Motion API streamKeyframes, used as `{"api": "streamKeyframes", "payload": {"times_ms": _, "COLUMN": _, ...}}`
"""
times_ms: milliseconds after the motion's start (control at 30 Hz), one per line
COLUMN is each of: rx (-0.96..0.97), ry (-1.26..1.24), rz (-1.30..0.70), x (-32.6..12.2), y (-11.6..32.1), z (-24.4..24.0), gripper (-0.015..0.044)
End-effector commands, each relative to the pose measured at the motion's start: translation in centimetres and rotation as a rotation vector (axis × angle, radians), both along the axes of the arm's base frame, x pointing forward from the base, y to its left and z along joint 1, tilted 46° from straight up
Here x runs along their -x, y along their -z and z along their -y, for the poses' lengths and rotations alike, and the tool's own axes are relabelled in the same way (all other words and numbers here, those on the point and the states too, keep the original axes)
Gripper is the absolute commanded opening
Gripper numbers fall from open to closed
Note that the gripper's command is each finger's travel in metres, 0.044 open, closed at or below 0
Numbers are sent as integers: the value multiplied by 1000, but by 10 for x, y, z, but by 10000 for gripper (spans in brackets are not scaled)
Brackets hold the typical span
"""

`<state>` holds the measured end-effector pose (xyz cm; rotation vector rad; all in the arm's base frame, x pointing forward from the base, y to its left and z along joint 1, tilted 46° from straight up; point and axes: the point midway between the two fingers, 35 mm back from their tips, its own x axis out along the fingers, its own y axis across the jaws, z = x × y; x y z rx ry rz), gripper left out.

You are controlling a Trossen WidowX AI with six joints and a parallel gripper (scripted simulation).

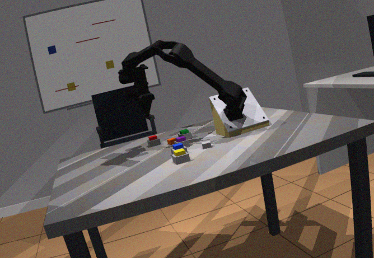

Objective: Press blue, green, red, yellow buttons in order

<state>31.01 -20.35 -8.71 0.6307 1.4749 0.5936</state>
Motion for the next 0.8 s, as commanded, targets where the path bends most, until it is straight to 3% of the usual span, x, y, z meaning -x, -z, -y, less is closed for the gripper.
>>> {"api": "streamKeyframes", "payload": {"times_ms": 0, "rx": 7, "ry": -13, "rz": -8, "x": -13, "y": -21, "z": -15, "gripper": 20}}
{"api": "streamKeyframes", "payload": {"times_ms": 333, "rx": 36, "ry": 1, "rz": -8, "x": -51, "y": -160, "z": -137, "gripper": 20}}
{"api": "streamKeyframes", "payload": {"times_ms": 633, "rx": -14, "ry": -12, "rz": -7, "x": -4, "y": -268, "z": -262, "gripper": 20}}
{"api": "streamKeyframes", "payload": {"times_ms": 767, "rx": -24, "ry": -17, "rz": -9, "x": 7, "y": -279, "z": -276, "gripper": 20}}
